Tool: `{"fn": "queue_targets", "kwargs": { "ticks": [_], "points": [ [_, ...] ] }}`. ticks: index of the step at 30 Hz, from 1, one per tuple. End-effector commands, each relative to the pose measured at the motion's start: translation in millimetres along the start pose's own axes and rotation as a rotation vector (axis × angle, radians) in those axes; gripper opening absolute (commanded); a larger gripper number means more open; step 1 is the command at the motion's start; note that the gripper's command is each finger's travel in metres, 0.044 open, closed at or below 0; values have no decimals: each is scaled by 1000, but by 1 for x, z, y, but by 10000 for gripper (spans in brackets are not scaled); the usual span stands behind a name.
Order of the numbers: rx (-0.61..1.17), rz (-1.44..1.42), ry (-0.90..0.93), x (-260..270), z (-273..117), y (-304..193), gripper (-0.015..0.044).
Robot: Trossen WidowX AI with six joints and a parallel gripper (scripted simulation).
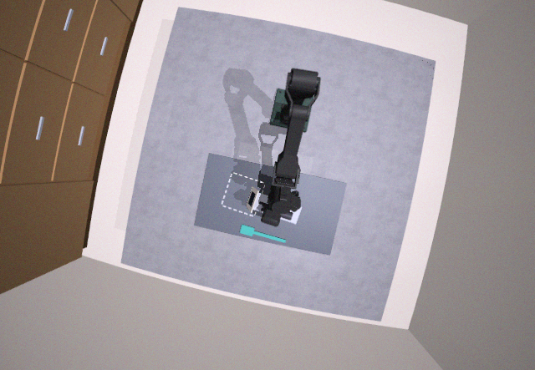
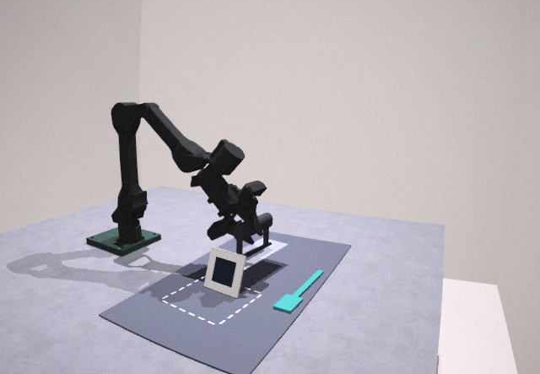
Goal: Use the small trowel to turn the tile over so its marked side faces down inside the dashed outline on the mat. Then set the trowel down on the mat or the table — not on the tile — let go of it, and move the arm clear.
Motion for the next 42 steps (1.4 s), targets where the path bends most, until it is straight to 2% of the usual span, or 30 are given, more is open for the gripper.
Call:
{"fn": "queue_targets", "kwargs": {
  "ticks": [1,29,42],
  "points": [
    [-3,1,-17,-3,-1,-8,0],
    [-1,-1,-17,16,16,-39,0],
    [-4,3,-15,-12,-7,24,0]
  ]
}}
Point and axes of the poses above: the point midway between the two fingers, 35 mm back from their tips, its own z axis out along the fingers, its own x axis across the jaws, y = z × x, the point moved 2 cm from there along -z, back along the fingers, and after that the axes turned 1 degree about z, right-handed, at the moved point
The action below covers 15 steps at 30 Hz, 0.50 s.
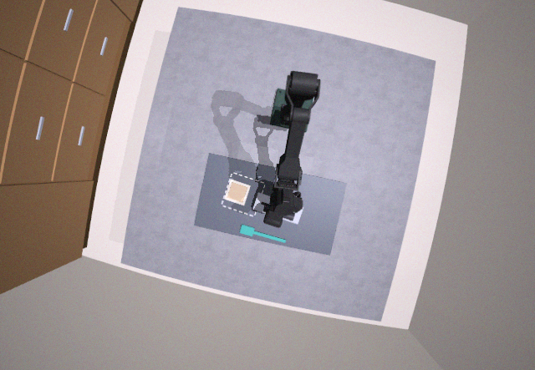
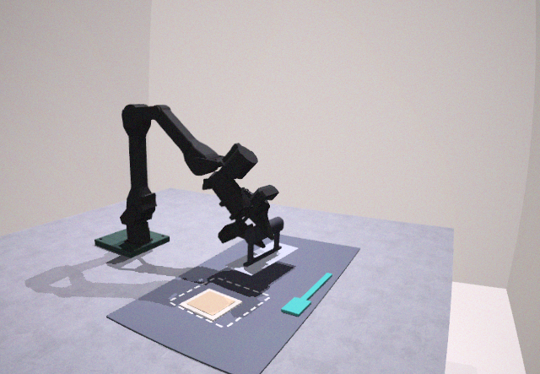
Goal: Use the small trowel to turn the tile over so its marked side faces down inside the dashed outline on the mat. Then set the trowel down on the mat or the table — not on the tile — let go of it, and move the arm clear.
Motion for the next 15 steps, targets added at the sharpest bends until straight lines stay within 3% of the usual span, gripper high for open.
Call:
{"fn": "queue_targets", "kwargs": {
  "ticks": [1,15],
  "points": [
    [-1,9,-32,-18,-14,20,0],
    [-2,9,-37,-26,-28,44,0]
  ]
}}
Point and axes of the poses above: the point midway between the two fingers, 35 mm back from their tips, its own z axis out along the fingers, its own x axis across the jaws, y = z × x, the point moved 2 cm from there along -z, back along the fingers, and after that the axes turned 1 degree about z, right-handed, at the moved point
